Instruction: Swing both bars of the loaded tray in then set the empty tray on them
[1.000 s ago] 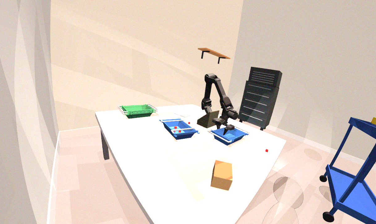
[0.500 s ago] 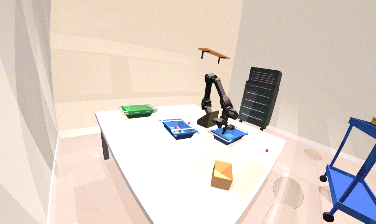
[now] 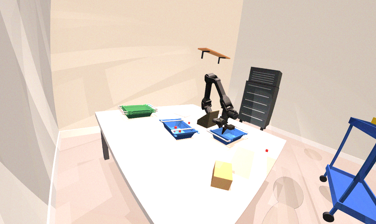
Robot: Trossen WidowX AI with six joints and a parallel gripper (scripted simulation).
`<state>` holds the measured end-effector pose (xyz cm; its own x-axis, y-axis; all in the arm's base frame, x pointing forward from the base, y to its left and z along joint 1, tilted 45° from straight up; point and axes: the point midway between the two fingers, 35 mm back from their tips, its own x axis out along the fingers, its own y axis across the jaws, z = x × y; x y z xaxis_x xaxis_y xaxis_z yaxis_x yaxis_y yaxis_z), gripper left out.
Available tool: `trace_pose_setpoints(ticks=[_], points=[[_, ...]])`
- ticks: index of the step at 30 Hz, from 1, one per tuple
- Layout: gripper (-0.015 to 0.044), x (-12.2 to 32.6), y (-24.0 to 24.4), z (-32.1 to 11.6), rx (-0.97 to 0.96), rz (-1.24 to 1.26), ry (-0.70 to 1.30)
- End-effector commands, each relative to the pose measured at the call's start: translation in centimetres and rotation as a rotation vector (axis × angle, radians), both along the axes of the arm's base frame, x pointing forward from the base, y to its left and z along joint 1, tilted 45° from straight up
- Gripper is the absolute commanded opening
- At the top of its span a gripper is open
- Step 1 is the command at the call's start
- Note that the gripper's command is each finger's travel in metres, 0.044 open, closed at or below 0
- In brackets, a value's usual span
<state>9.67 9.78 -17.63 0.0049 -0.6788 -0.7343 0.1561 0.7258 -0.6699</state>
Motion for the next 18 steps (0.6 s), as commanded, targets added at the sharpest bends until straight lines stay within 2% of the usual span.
trace_pose_setpoints(ticks=[1,4,18], points=[[0.0020,0.0,-0.2,0.1,-0.009,0.002,0.003],[0.0000,0.0,0.2,0.5,-0.009,0.002,0.003],[0.0000,-0.1,5.3,5.9,-0.008,0.002,0.004]])
